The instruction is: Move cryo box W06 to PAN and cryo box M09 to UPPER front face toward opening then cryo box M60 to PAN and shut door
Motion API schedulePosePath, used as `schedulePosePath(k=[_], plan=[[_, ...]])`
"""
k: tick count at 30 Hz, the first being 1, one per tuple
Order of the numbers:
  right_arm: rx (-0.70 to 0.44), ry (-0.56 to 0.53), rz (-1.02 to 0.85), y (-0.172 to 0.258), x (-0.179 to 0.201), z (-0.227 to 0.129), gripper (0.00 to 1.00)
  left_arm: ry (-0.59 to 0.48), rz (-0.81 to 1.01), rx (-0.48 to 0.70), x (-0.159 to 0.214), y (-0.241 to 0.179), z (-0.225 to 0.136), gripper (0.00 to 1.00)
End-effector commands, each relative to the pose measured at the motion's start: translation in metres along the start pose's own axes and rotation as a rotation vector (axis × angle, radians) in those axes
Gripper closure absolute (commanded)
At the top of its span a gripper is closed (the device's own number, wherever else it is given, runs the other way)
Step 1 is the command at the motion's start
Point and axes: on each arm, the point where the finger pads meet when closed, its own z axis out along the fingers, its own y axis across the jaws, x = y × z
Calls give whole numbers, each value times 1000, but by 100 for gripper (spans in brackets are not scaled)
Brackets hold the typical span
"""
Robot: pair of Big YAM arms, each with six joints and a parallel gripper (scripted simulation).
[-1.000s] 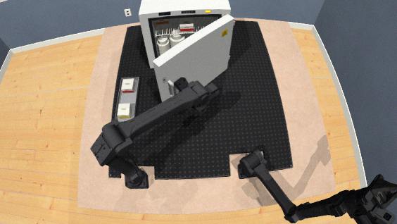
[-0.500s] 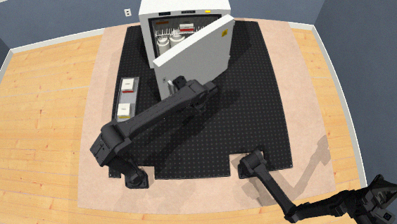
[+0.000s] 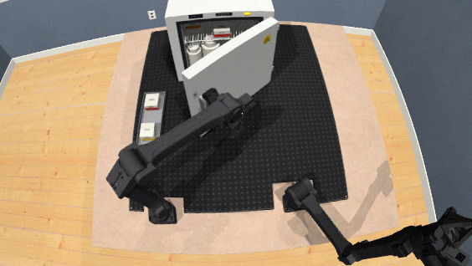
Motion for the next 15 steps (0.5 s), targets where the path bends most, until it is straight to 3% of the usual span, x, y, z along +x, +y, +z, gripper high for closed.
schedulePosePath(k=[1, 3, 4, 15], plan=[[-3, 31, -11, 0, 14, 3, 100, -9, -44, 59, -23, -22, -17, 0], [-3, 31, -11, 0, 14, 3, 100, -9, -44, 59, -23, -22, -17, 0], [-3, 31, -11, 0, 14, 3, 100, -5, -25, 37, -14, -13, -11, 70], [-3, 31, -11, 0, 14, 3, 100, -5, -25, 37, -14, -13, -11, 70]])
